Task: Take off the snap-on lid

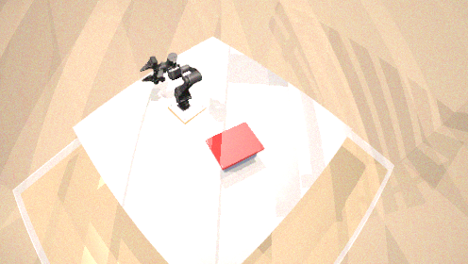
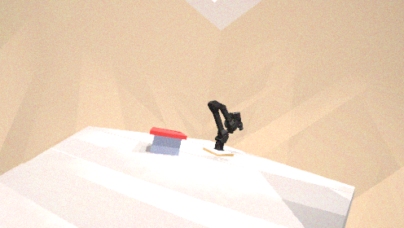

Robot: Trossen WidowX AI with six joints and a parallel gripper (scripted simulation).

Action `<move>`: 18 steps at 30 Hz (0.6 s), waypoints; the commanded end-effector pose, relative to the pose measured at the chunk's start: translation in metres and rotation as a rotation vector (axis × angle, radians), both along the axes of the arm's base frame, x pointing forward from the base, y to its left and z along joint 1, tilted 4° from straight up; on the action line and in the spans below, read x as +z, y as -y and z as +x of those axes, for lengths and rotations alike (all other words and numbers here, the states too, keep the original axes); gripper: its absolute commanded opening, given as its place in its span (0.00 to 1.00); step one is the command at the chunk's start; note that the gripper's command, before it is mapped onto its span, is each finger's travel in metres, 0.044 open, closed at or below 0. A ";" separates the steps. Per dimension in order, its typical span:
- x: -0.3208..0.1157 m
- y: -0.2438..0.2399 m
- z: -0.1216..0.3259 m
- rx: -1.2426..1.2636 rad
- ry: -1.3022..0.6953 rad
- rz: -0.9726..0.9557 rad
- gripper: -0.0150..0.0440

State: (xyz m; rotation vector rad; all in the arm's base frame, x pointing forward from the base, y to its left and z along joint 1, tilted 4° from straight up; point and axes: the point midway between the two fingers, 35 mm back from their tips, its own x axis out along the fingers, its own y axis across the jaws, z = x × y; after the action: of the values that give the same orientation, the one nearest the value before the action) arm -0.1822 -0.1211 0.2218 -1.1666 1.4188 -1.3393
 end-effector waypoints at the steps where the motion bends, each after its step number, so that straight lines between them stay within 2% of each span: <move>1: 0.000 -0.001 -0.002 -0.011 0.011 -0.004 0.89; 6: 0.012 -0.046 -0.043 -0.294 0.271 -0.154 0.67; 10: 0.019 -0.099 -0.070 -0.543 0.483 -0.347 0.65; 13: 0.027 -0.111 -0.077 -0.615 0.506 -0.429 0.65; 18: 0.031 -0.189 -0.087 -0.886 0.702 -0.756 0.65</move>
State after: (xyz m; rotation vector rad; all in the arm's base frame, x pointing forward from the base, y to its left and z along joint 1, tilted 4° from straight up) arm -0.2682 0.0291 0.2477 -0.4075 1.0318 -2.5003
